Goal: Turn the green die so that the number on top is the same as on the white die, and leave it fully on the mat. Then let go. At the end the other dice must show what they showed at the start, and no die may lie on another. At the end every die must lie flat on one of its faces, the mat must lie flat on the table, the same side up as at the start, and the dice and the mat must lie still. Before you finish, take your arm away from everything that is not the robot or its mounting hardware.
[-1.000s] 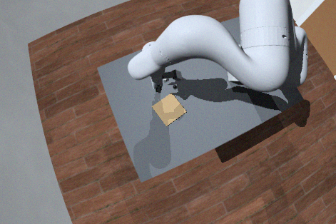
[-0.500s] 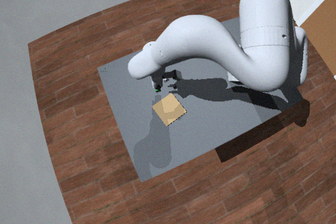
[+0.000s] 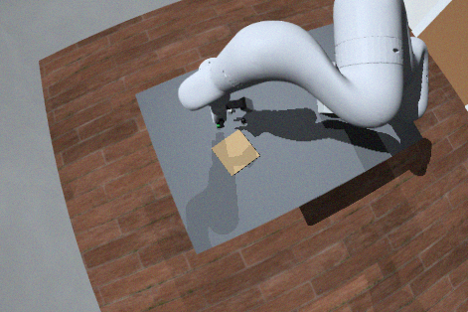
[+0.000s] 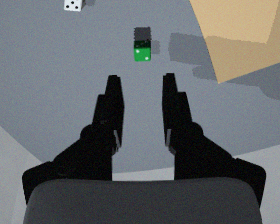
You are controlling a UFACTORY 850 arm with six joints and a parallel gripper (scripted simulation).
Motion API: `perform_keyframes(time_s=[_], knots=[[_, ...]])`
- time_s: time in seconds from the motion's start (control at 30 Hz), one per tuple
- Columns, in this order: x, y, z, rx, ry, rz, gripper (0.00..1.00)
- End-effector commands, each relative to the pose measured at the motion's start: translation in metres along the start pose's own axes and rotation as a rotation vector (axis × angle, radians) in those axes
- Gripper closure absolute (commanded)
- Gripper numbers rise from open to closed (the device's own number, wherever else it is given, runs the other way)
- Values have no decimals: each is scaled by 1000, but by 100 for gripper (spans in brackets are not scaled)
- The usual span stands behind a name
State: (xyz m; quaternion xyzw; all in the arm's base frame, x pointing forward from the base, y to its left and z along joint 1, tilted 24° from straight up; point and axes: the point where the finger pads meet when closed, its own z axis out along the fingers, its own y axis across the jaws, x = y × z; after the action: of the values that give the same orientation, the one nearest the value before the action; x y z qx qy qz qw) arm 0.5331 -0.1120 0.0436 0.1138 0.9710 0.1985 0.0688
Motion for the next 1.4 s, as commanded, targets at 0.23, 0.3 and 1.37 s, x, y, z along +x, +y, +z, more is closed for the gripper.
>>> perform_keyframes(time_s=[0.23,0.3,1.37], knots=[[-1,0,1,0,-2,0,69],[-1,0,1,0,-2,0,69],[0,0,40,0,-3,-1,69]])
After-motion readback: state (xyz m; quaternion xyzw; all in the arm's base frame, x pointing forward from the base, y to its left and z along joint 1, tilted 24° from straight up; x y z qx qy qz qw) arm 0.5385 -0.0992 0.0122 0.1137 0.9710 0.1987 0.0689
